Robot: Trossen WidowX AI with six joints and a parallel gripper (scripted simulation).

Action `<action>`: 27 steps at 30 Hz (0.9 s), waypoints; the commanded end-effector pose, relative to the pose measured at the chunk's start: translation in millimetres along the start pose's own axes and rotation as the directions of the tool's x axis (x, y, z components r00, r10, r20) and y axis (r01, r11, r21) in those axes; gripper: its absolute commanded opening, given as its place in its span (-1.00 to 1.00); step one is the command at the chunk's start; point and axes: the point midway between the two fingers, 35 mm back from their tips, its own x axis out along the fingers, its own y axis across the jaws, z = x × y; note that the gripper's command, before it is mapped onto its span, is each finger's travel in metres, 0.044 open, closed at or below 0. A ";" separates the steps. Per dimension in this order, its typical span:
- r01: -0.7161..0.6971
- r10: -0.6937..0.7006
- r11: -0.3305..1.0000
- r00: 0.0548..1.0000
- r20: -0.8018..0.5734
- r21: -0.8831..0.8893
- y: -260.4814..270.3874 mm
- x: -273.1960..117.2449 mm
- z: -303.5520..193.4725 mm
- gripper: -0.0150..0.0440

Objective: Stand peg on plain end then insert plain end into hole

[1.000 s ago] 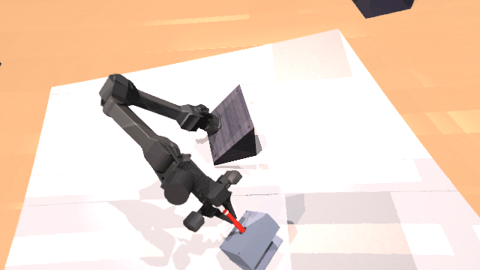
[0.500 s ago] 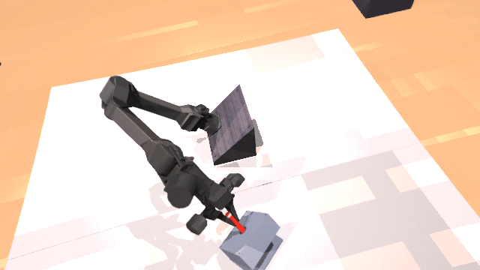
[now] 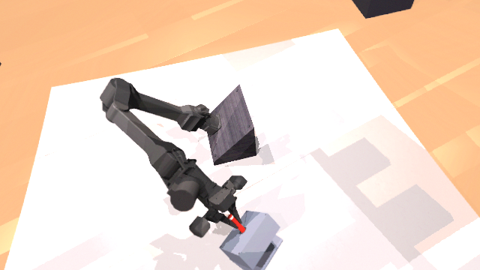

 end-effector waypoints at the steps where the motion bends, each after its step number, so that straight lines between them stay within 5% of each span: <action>1: 0.001 -0.001 1.000 1.000 0.005 -0.005 -1.3 1.8 1.9 -0.49; 12: -0.001 0.001 1.000 1.000 -0.001 0.000 -0.1 1.5 0.2 -0.49; 27: -0.001 0.001 1.000 1.000 -0.001 0.000 -0.3 0.0 0.4 0.84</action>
